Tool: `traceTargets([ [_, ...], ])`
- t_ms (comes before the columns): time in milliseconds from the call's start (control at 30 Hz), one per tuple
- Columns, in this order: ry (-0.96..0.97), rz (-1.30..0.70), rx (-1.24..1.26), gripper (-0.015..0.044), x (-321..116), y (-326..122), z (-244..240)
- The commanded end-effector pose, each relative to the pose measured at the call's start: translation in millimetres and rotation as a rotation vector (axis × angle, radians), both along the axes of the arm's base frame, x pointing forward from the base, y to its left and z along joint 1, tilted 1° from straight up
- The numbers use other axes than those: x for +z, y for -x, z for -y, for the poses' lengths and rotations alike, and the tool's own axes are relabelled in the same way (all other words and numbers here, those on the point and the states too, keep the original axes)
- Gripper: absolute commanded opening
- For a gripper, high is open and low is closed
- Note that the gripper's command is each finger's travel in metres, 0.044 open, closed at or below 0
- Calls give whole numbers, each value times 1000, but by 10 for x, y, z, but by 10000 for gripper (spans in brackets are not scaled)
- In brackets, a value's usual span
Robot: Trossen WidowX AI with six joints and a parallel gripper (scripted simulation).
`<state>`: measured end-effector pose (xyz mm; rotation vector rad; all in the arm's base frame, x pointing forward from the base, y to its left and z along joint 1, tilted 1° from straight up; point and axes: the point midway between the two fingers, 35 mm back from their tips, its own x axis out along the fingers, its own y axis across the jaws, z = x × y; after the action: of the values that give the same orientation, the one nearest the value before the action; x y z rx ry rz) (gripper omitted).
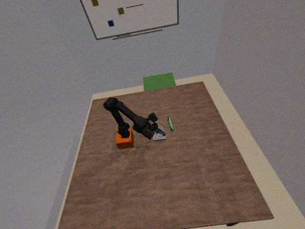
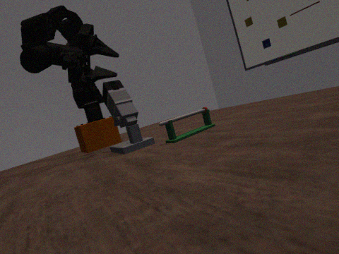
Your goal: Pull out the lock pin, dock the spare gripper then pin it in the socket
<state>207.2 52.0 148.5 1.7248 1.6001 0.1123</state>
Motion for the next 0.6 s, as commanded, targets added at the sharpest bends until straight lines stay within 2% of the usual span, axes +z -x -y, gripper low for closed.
traceTargets([
  [0,-3,13,-7,230,28,52,-320],
  [67,-25,19,-3,180,66,99,-491],
  [333,18,15,10,180,111,82,-548],
  [400,114,104,95,180,80,0,-557],
  [567,445,441,503,180,-58,-331,-600],
])
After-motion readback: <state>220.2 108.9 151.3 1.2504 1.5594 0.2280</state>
